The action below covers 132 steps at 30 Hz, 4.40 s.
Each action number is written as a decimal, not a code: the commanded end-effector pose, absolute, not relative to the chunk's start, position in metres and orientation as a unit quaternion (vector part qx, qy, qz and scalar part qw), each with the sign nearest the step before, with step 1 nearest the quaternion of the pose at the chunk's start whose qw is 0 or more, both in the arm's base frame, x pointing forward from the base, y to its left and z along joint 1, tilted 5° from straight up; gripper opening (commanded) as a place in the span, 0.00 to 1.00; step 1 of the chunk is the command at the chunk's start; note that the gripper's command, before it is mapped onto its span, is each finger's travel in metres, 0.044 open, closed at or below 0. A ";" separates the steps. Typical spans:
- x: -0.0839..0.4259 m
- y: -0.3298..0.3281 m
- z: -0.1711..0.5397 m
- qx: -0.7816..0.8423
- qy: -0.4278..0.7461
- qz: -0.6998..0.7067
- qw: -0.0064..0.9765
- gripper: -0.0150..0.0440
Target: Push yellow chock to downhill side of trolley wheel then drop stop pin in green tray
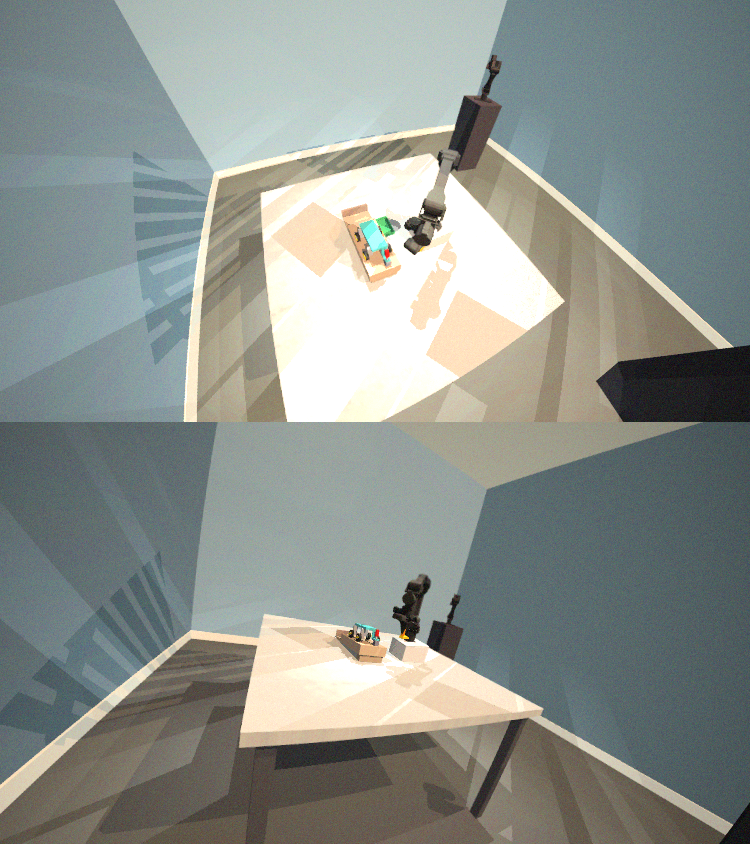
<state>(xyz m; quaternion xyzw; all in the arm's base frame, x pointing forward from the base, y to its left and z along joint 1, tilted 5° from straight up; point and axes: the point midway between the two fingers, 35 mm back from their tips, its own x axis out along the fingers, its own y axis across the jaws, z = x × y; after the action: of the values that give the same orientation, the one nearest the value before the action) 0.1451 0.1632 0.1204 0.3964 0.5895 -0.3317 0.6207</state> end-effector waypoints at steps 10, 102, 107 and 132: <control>0.145 0.163 0.121 0.489 0.528 -0.421 0.552 0.25; 0.244 -0.122 0.099 0.503 0.503 -0.446 0.543 0.25; 0.246 -0.128 0.099 0.516 0.494 -0.457 0.530 0.25; 0.247 -0.131 0.099 0.696 0.271 -0.622 0.235 0.25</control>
<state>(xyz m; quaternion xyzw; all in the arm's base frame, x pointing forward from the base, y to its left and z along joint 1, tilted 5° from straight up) 0.2460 -0.1302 0.0980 0.6807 0.2995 -0.6109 0.2715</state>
